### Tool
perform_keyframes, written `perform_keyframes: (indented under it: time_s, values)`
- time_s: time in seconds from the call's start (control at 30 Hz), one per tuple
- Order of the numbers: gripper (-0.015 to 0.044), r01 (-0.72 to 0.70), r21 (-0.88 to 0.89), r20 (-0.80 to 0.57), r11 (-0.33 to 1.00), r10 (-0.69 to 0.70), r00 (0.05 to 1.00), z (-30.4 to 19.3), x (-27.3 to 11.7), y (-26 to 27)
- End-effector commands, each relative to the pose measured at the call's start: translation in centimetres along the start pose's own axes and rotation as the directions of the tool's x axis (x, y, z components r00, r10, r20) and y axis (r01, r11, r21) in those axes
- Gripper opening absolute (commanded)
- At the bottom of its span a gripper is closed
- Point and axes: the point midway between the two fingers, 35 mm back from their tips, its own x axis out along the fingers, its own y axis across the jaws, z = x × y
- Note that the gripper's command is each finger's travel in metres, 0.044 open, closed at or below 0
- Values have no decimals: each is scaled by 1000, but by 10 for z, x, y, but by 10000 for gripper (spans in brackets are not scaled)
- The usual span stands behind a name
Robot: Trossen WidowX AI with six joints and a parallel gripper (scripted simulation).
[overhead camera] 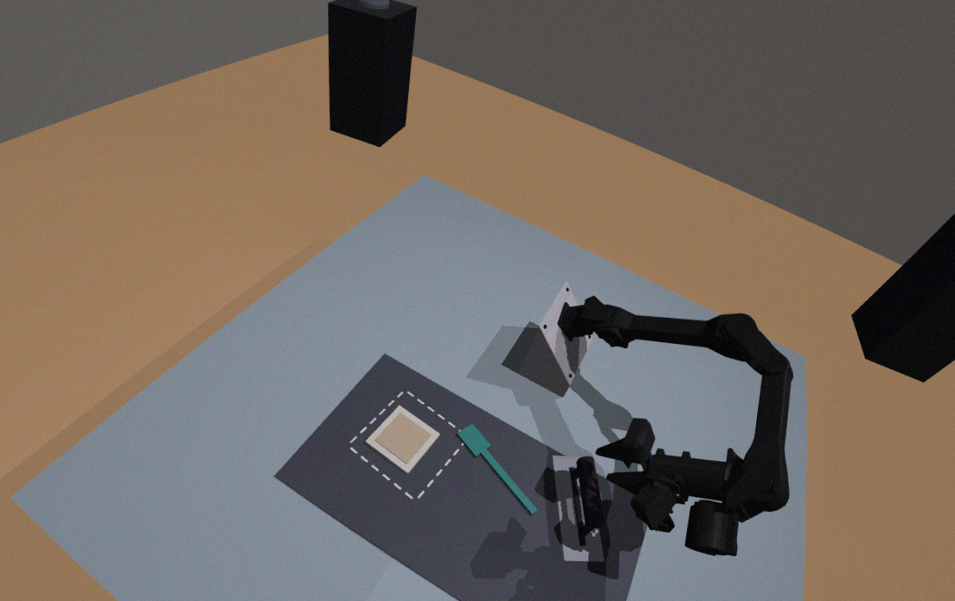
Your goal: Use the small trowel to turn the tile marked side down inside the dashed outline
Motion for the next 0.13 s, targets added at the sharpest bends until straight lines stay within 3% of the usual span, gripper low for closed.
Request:
perform_keyframes:
  time_s: [0.0, 0.1]
  values:
    - [300, 1, -5, 1, 1000, -1, 1000, 0, 0, 0]
    - [300, 1, -5, 1, 1000, -1, 1000, 0, 0, 0]
